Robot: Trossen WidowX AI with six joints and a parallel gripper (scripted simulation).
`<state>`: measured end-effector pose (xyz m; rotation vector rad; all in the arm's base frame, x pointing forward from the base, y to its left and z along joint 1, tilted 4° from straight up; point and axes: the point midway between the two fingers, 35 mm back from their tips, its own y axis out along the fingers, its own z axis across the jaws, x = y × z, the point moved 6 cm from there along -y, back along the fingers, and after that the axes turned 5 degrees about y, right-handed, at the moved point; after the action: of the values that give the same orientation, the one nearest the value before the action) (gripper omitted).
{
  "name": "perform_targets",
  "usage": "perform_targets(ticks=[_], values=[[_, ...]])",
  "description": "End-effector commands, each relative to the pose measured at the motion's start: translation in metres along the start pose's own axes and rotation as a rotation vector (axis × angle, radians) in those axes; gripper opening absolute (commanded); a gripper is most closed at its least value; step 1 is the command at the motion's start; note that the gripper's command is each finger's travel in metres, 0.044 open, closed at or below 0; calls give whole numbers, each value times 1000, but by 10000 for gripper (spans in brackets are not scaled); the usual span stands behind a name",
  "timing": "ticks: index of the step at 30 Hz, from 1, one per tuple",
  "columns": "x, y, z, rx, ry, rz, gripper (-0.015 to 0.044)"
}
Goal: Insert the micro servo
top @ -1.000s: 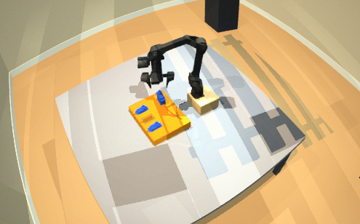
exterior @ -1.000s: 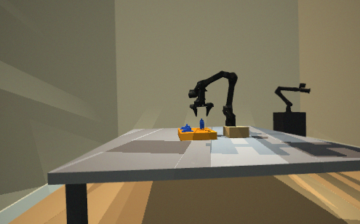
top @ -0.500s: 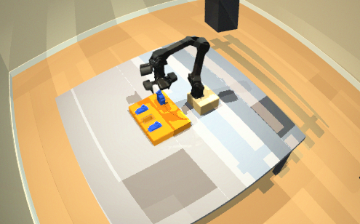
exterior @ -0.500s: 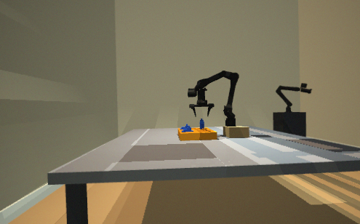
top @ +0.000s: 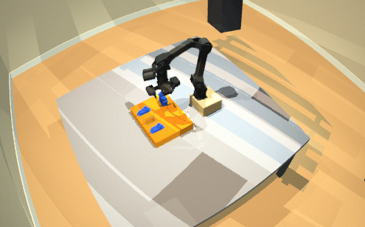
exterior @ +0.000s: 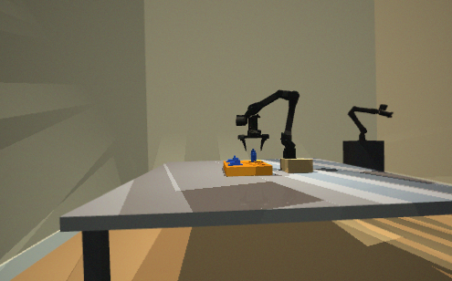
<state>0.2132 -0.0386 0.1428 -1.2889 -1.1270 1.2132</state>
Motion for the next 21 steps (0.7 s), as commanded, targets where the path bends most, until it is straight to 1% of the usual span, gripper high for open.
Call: perform_targets(ticks=[1,13,21], values=[[-1,4,0,2,-3,4,440],[-1,21,1,2,-3,4,440],[-1,21,1,2,-3,4,230]])
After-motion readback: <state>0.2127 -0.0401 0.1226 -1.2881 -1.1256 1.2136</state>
